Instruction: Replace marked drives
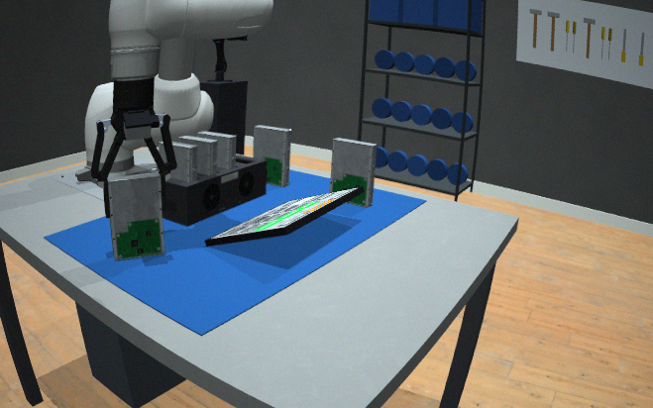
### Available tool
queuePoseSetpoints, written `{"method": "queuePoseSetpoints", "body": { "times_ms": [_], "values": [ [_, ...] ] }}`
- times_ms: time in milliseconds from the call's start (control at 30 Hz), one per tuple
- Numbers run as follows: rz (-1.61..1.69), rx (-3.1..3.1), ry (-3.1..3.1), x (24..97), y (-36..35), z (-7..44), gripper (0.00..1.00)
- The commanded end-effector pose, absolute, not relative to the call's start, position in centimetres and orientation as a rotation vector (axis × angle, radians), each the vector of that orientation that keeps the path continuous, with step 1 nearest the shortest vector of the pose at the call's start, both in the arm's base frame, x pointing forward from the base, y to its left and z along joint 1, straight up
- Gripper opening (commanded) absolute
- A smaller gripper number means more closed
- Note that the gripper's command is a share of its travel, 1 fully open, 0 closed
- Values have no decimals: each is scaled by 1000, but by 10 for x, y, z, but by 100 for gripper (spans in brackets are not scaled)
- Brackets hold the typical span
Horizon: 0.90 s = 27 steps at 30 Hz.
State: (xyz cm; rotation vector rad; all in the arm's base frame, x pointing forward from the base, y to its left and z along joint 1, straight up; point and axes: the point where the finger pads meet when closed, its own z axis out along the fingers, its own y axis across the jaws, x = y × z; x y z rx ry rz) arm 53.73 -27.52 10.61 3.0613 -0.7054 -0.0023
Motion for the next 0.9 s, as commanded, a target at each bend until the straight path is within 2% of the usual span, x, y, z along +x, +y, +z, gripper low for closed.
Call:
{"method": "queuePoseSetpoints", "body": {
  "times_ms": [0, 100, 133, 867],
  "values": [
    [0, 3061, -706, 538, -275, 107, 70],
    [0, 3061, -706, 538, -275, 107, 70],
    [0, 3061, -706, 538, -275, 107, 10],
    [0, 3061, -706, 538, -275, 108, 10]
  ]
}}
